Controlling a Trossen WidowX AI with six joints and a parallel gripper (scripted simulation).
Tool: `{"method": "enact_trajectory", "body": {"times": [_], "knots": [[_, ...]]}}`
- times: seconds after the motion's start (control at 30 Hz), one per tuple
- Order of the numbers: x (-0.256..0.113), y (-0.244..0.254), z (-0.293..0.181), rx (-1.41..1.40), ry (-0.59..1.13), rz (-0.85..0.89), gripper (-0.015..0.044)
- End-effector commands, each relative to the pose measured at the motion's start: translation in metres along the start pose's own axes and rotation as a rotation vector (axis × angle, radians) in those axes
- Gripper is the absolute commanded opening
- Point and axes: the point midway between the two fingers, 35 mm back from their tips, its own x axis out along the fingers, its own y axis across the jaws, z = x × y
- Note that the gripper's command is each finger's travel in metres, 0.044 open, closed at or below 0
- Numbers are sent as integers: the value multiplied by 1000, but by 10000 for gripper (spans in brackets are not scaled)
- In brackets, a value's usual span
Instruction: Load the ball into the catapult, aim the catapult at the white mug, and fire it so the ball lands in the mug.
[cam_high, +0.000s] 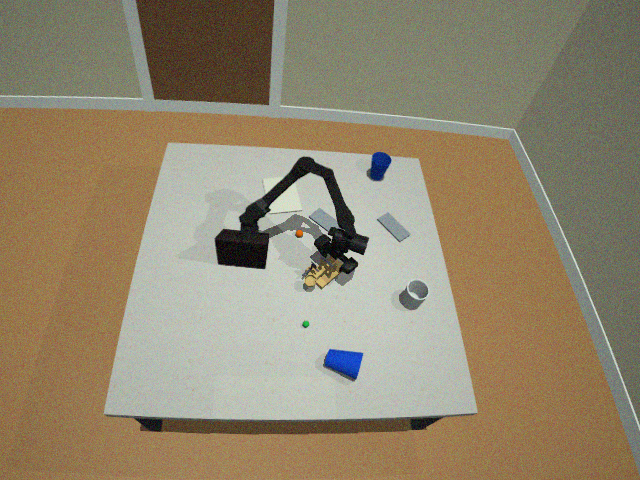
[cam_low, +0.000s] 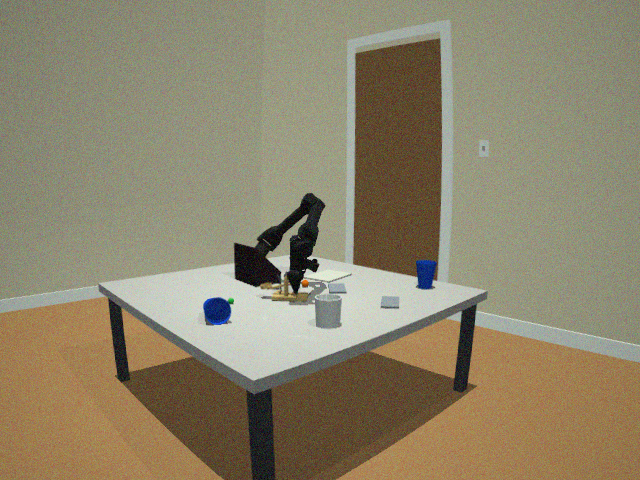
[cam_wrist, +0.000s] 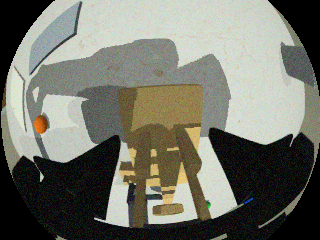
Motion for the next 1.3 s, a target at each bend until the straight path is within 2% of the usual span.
{"method": "enact_trajectory", "body": {"times": [0.0,0.23,0.43,0.5,0.57,0.63,0.77,1.27], "knots": [[-1,0,0,-1,-1,-1,335],[-1,0,0,-1,-1,-1,151],[-1,0,0,-1,-1,-1,111],[-12,-1,1,-1,0,-2,59],[-39,-1,0,0,1,-1,6],[-51,0,0,1,0,-1,0],[-51,-1,0,23,0,-1,0],[-50,-26,0,535,0,0,0]]}}
